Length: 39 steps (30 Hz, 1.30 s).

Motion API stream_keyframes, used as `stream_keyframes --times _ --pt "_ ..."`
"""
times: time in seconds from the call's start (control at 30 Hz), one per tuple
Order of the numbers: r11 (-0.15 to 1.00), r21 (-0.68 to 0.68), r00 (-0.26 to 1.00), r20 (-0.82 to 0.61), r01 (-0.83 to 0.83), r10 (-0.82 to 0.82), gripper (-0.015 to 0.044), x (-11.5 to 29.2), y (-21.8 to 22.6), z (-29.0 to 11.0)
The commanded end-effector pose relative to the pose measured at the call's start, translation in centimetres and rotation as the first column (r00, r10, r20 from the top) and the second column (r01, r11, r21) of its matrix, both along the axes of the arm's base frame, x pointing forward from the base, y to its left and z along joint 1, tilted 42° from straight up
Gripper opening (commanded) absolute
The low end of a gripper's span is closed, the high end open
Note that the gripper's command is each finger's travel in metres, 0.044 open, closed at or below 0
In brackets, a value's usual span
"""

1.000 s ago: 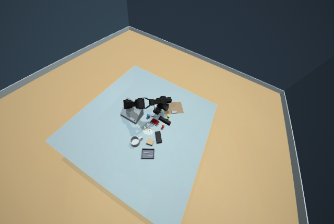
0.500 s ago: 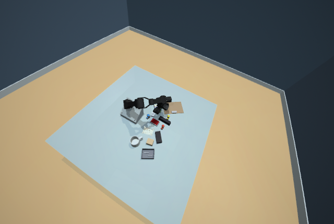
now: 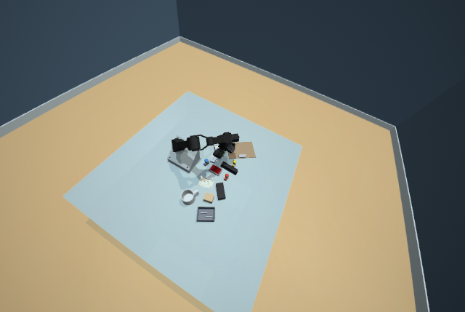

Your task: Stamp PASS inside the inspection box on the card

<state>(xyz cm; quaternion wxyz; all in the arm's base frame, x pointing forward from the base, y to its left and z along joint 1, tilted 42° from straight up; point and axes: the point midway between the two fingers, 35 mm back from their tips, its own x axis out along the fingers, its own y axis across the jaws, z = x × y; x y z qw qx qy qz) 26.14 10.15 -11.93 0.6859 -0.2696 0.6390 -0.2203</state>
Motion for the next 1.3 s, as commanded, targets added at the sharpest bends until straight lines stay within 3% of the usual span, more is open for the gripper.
stream_keyframes --times 0.0,1.27 --pt "1.000 0.008 1.000 0.003 0.004 -0.004 0.0000 0.0 0.3 0.2" --pt "1.000 0.013 1.000 0.004 0.002 -0.002 0.0000 -0.2 1.5 1.6"
